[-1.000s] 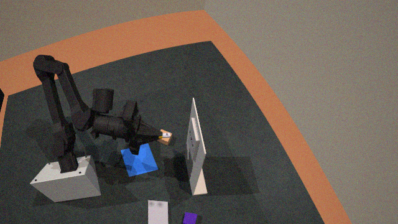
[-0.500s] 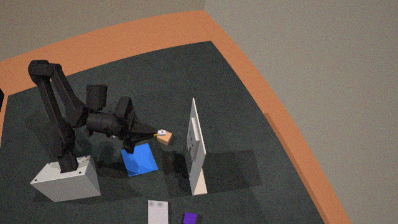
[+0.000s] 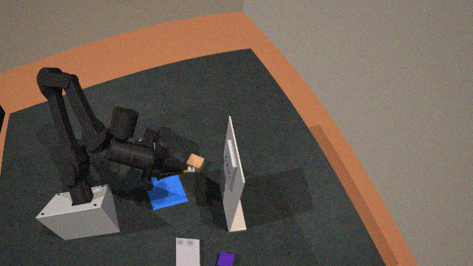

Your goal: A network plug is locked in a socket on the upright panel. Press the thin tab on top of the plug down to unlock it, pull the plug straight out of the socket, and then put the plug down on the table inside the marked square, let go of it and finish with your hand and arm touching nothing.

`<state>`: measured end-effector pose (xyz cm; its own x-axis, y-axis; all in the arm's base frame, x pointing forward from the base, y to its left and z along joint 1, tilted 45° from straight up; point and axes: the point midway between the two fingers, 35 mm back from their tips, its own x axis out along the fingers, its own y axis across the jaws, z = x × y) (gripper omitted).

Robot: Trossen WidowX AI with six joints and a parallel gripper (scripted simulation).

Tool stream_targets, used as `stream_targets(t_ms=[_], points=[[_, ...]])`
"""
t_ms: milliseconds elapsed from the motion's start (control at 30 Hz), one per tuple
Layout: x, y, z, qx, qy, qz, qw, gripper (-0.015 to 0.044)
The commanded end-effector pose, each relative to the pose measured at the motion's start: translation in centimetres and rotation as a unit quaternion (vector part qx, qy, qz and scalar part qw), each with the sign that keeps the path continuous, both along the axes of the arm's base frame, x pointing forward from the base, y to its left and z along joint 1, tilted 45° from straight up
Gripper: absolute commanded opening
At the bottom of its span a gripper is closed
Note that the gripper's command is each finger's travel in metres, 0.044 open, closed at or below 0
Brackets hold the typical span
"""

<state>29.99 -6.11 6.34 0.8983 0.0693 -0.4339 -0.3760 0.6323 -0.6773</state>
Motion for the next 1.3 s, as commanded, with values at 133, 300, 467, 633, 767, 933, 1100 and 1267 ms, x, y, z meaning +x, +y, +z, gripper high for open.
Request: stream_targets(t_ms=[133, 300, 467, 633, 767, 933, 1100, 1267], points=[[-1.5, 6.1, -2.8, 0.019, 0.041, 0.169, 0.985, 0.0], [-3.0, 9.4, -3.8, 0.038, 0.053, 0.26, 0.963, 0.0], [-4.6, 12.0, -4.4, 0.058, 0.057, 0.335, 0.939, 0.0], [-4.7, 12.1, -4.4, 0.059, 0.057, 0.337, 0.938, 0.0], [-4.7, 12.1, -4.5, 0.059, 0.058, 0.337, 0.938, 0.0], [-4.6, 12.3, -4.7, 0.059, 0.058, 0.338, 0.938, 0.0], [-4.5, 12.5, -5.0, 0.058, 0.059, 0.338, 0.938, 0.0], [-4.4, 12.8, -5.3, 0.058, 0.059, 0.338, 0.938, 0.0]])
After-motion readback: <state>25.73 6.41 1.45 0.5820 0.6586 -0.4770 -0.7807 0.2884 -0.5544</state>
